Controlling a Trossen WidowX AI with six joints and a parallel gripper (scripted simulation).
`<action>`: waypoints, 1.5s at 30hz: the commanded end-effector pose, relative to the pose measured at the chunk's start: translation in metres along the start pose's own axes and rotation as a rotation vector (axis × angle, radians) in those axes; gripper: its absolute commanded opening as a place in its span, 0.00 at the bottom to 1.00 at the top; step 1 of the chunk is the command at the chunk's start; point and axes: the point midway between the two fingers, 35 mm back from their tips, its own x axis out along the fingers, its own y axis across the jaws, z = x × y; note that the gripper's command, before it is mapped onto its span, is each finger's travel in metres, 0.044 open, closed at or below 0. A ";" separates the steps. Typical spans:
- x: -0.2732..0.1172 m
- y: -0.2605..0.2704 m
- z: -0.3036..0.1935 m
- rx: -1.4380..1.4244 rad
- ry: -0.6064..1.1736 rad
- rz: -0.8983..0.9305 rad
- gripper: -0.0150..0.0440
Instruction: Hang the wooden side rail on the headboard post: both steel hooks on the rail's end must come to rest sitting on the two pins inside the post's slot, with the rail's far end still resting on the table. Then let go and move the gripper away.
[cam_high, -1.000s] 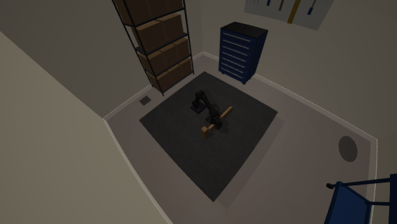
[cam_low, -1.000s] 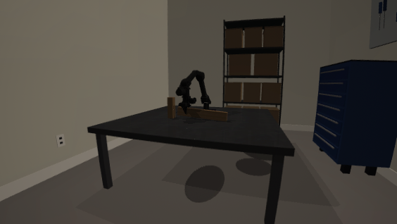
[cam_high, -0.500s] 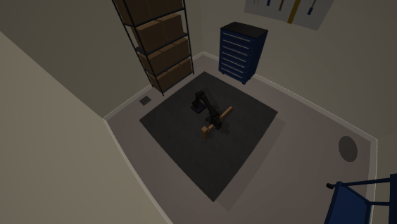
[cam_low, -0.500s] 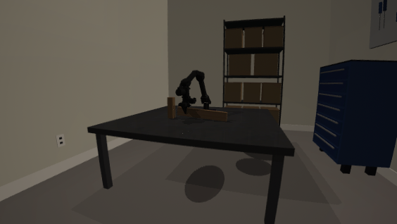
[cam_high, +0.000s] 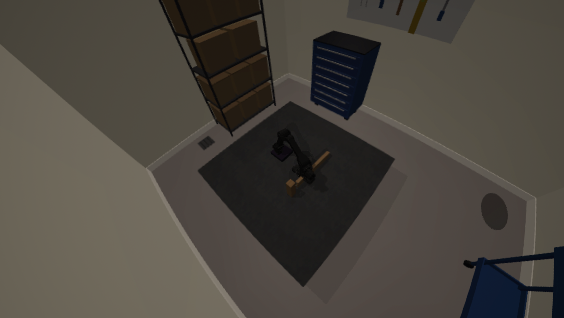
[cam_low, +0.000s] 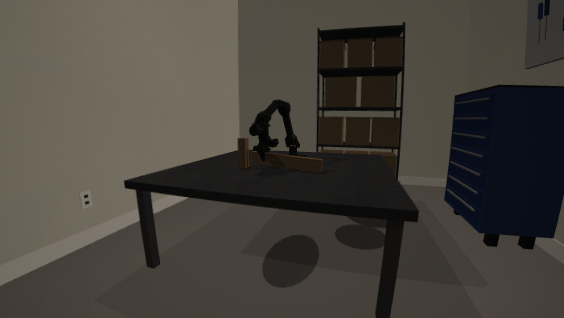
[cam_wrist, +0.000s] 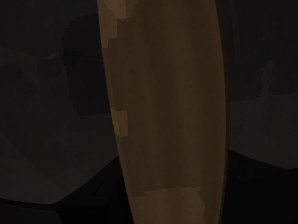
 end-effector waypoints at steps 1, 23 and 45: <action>-0.003 -0.003 -0.001 -0.001 0.003 -0.011 0.25; -0.001 -0.001 -0.004 -0.001 0.003 -0.011 0.25; -0.003 -0.001 -0.006 -0.001 0.003 -0.011 0.25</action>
